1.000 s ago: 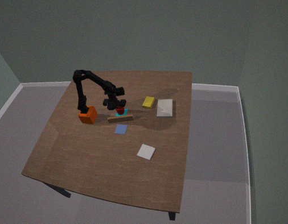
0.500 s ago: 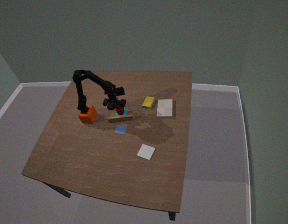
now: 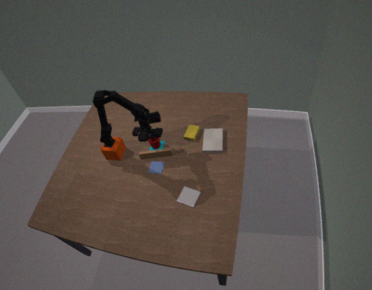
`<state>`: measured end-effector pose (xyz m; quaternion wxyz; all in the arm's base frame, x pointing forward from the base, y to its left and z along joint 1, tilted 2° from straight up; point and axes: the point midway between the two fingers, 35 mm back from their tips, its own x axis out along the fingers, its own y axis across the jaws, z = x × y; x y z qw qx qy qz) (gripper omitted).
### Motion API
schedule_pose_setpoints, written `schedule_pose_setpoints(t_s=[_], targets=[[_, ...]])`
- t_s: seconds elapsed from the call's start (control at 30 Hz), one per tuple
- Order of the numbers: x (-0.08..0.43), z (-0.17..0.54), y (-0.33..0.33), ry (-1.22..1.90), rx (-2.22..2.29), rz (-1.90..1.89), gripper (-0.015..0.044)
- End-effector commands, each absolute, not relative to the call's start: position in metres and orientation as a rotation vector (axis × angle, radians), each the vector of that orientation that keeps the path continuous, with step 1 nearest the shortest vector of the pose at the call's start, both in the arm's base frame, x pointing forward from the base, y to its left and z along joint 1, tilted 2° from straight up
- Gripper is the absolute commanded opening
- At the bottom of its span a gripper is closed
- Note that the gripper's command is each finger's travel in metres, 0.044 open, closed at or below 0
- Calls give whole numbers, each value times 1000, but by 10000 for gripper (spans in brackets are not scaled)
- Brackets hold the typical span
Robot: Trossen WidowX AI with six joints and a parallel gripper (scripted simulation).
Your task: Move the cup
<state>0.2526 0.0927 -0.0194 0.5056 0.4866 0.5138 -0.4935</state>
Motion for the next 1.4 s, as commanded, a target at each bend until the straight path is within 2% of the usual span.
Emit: schedule_pose_setpoints(t_s=[0.0,0.83,1.23,1.37], targets=[[255,-12,93,1238,1179,-1186,128],[254,25,91,1239,1184,-1187,128],[254,28,91,1235,1183,-1193,440],[255,45,91,1236,1184,-1191,440]])
